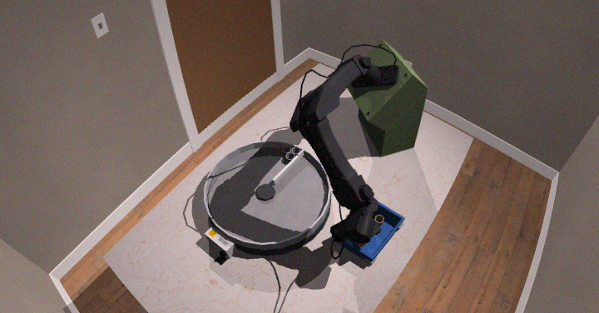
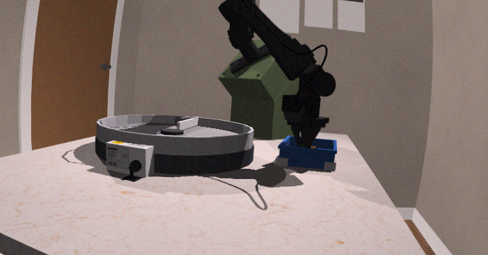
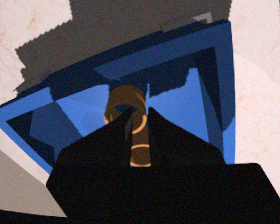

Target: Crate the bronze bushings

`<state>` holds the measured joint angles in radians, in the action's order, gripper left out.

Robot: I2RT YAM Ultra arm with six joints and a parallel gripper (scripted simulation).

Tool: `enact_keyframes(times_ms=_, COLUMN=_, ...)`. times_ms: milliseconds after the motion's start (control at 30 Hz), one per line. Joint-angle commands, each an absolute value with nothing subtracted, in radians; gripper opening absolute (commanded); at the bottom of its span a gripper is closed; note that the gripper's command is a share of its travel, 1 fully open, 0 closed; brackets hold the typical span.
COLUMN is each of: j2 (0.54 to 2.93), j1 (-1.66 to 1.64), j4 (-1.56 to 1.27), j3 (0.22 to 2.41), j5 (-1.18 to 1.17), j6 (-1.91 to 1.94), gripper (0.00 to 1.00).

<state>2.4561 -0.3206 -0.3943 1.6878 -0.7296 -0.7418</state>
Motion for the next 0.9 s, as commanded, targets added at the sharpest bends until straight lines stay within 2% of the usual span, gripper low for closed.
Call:
enact_keyframes(times_ms=0, j2=2.436, j1=-0.355, j4=-0.393, j3=1.719, j5=-0.736, j6=-0.743, gripper=0.14)
enact_keyframes(times_ms=867, j2=2.377, j1=-0.391, j4=-0.466, j3=1.661, j5=-0.754, j6=-0.791, gripper=0.14)
